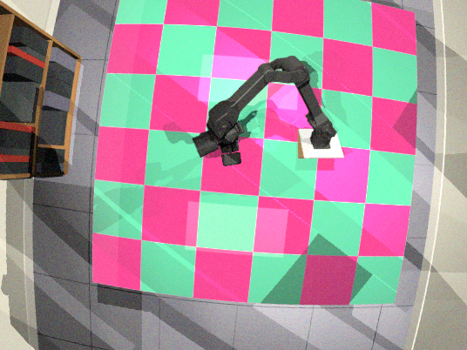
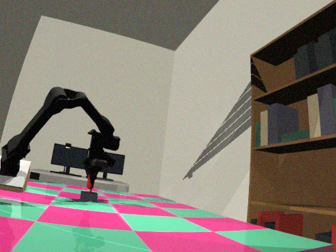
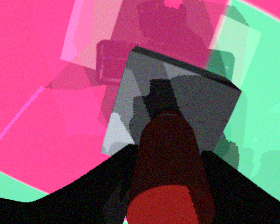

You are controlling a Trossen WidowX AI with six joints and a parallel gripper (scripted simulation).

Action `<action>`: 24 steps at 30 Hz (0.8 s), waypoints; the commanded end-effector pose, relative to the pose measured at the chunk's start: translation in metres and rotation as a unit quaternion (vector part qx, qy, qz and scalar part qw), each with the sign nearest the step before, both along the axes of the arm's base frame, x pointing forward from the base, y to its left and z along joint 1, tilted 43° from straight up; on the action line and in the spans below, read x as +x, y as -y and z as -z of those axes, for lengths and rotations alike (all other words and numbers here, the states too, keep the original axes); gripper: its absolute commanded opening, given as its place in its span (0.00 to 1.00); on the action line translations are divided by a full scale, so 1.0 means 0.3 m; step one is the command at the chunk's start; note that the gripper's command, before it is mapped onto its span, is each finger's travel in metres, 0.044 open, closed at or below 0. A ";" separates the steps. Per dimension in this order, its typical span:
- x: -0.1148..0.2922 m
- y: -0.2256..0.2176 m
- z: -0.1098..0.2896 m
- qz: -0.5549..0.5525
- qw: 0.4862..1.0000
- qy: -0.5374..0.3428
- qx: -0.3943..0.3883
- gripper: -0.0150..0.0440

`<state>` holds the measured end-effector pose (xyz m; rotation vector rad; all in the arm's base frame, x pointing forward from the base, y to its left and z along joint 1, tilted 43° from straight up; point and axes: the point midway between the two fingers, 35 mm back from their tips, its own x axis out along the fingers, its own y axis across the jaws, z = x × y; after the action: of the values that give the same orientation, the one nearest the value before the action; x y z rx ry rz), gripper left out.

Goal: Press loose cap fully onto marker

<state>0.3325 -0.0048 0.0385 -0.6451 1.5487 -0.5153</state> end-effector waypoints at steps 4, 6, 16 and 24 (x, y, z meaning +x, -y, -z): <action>0.000 0.000 0.000 0.000 1.000 0.000 0.000 0.52; 0.000 0.000 0.000 0.000 1.000 0.000 0.000 0.61; 0.000 0.000 0.000 0.000 1.000 0.000 0.000 1.00; 0.006 -0.170 -0.183 0.000 1.000 -0.001 0.001 1.00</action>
<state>0.3342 0.0299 0.0757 -0.6533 1.5594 -0.5164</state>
